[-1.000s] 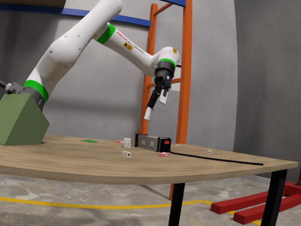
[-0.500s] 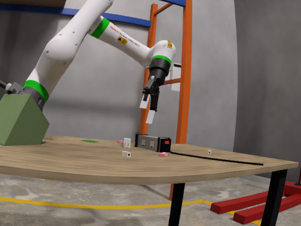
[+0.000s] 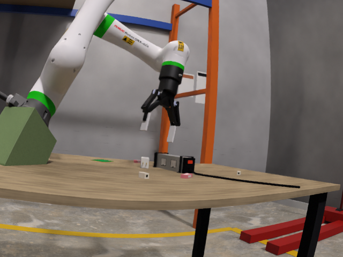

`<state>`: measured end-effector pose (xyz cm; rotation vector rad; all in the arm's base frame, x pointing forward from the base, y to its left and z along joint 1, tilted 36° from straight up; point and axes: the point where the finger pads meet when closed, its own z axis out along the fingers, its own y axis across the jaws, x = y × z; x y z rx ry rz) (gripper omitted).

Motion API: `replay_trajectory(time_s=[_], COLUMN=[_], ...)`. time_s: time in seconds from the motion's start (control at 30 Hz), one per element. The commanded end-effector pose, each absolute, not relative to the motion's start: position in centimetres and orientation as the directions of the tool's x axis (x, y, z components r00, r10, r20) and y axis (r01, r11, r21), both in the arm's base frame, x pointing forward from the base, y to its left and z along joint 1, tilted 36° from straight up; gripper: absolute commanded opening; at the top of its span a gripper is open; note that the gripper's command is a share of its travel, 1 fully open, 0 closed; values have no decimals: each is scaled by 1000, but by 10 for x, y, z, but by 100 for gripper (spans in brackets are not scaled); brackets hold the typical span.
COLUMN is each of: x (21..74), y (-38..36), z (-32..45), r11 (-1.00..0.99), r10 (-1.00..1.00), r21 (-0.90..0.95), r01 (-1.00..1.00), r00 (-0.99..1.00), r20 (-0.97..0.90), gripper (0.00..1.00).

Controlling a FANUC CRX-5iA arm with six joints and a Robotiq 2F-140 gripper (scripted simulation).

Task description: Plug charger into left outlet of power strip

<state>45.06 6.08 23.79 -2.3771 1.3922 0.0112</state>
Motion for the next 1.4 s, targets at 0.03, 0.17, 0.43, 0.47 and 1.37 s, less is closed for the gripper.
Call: replay_trajectory(time_s=[0.03, 0.17, 0.43, 0.47, 1.37], x=[442, 437, 429, 429, 423], y=[71, 78, 87, 87, 94], z=[234, 231, 226, 226, 222], r11=[-219, -80, 132, 132, 311], r10=[-906, -916, -892, -892, -829], r21=[-338, -328, -288, -288, -226], r01=[-915, -941, -949, -949, -923], r00=[320, 199, 13, 13, -147], r20=[-279, -347, -452, -452, -539], gripper=[100, 100, 100, 100, 38])
